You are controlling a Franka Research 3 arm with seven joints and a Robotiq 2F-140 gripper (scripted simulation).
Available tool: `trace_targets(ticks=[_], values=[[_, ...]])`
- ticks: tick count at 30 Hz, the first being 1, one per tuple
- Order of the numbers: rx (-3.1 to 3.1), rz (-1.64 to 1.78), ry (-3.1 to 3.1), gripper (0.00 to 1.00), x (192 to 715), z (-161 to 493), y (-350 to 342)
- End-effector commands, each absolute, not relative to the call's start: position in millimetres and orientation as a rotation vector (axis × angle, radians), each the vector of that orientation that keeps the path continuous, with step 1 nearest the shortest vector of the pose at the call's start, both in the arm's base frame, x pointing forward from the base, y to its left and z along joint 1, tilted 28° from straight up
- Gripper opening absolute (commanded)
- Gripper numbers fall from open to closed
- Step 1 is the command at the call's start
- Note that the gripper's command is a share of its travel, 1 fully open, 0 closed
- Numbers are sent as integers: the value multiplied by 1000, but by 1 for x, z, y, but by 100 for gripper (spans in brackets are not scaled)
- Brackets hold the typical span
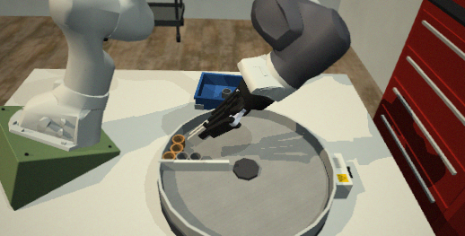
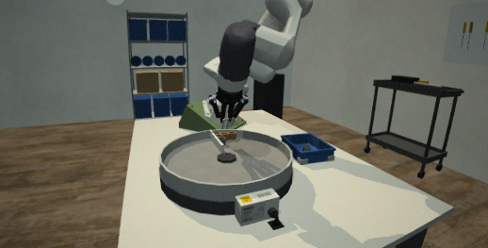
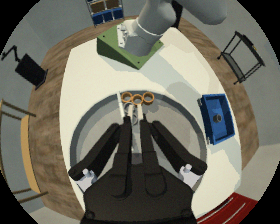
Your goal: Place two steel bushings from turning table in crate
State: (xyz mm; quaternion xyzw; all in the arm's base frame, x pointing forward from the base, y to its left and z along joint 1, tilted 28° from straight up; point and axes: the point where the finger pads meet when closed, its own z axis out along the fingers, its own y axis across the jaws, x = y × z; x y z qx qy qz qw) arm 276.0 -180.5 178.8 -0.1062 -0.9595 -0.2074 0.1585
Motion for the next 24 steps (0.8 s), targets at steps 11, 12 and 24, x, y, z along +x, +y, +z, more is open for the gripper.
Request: trace_targets(ticks=[11, 12, 24], values=[[-292, -592, -2747, 6, 285, 159, -175], [-292, -592, -2747, 6, 285, 159, -175], [-292, -592, -2747, 6, 285, 159, -175]])
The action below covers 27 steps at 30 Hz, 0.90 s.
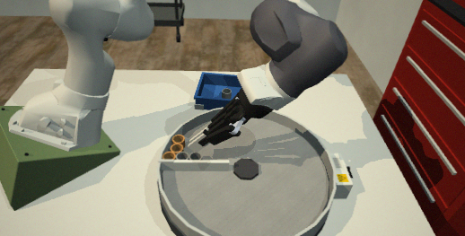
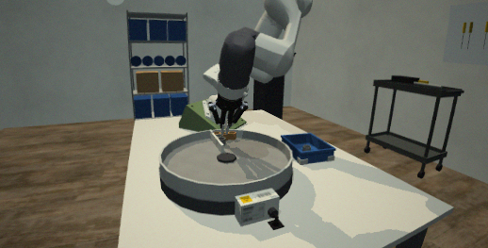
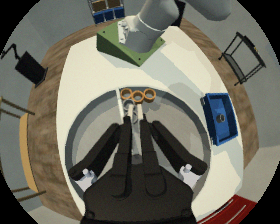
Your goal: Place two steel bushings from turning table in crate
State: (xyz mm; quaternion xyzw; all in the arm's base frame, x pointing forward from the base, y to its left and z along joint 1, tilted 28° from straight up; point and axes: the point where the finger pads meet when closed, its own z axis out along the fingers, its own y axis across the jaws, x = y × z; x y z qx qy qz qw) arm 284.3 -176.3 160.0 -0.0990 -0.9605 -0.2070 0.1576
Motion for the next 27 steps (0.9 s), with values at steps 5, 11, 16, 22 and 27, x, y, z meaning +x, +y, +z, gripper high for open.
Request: trace_targets(ticks=[5, 11, 16, 22, 27], values=[[-292, -592, -2747, 6, 285, 159, -175], [-292, -592, -2747, 6, 285, 159, -175], [-292, -592, -2747, 6, 285, 159, -175], [-292, -592, -2747, 6, 285, 159, -175], [-292, -592, -2747, 6, 285, 158, -173]])
